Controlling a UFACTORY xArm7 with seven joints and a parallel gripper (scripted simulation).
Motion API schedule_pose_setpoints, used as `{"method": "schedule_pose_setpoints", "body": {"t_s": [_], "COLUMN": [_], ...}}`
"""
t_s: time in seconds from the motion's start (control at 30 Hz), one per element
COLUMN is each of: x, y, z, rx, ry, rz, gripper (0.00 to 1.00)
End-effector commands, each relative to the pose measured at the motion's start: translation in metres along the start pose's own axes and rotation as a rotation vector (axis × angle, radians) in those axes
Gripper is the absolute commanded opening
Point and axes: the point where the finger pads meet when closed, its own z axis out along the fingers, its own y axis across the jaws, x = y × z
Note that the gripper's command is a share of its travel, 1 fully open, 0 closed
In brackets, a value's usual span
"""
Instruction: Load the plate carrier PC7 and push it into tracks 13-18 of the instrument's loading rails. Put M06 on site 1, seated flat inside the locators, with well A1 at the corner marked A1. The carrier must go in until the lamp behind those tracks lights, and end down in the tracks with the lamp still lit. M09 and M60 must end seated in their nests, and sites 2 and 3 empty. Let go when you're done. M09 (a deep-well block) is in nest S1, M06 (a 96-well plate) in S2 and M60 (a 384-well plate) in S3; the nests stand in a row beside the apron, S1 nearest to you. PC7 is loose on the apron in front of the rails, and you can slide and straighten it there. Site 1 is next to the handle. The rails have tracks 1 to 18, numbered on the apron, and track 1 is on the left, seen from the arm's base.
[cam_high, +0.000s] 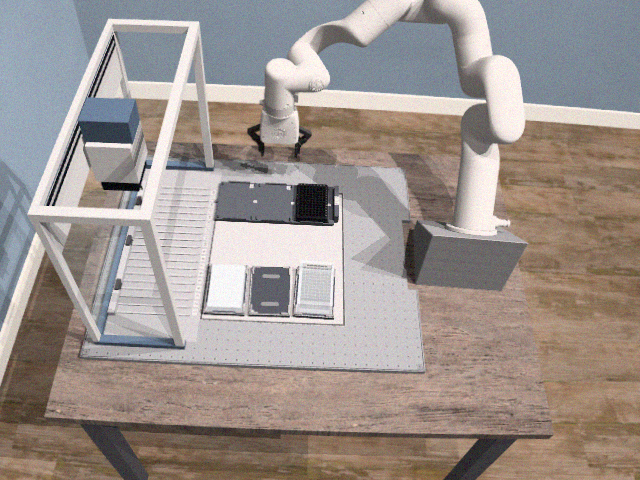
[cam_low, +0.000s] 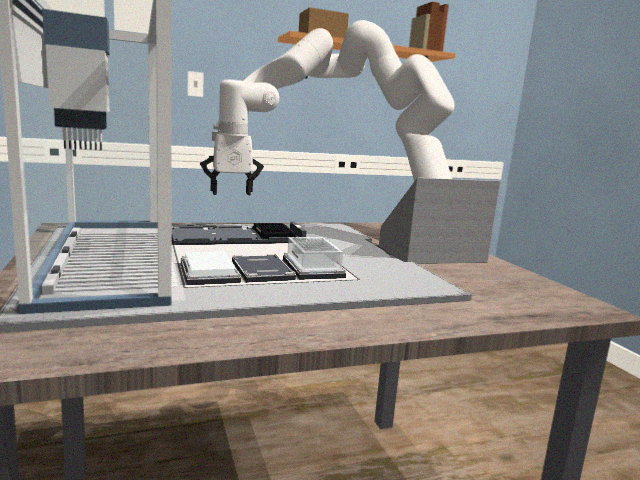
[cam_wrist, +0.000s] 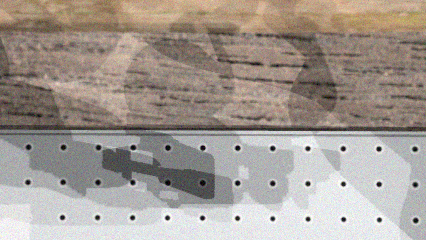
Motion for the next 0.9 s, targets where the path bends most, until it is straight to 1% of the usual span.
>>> {"method": "schedule_pose_setpoints", "body": {"t_s": [0.0, 0.43, 0.5, 0.87], "x": [0.000, 0.000, 0.000, 0.000], "y": [-0.002, -0.002, -0.002, -0.002], "z": [0.002, 0.024, 0.024, 0.043], "rx": [0.006, 0.005, 0.005, 0.005], "ry": [-0.001, -0.001, -0.001, -0.001], "rz": [0.000, 0.000, 0.000, 0.000], "gripper": [1.00, 1.00, 1.00, 1.00]}}
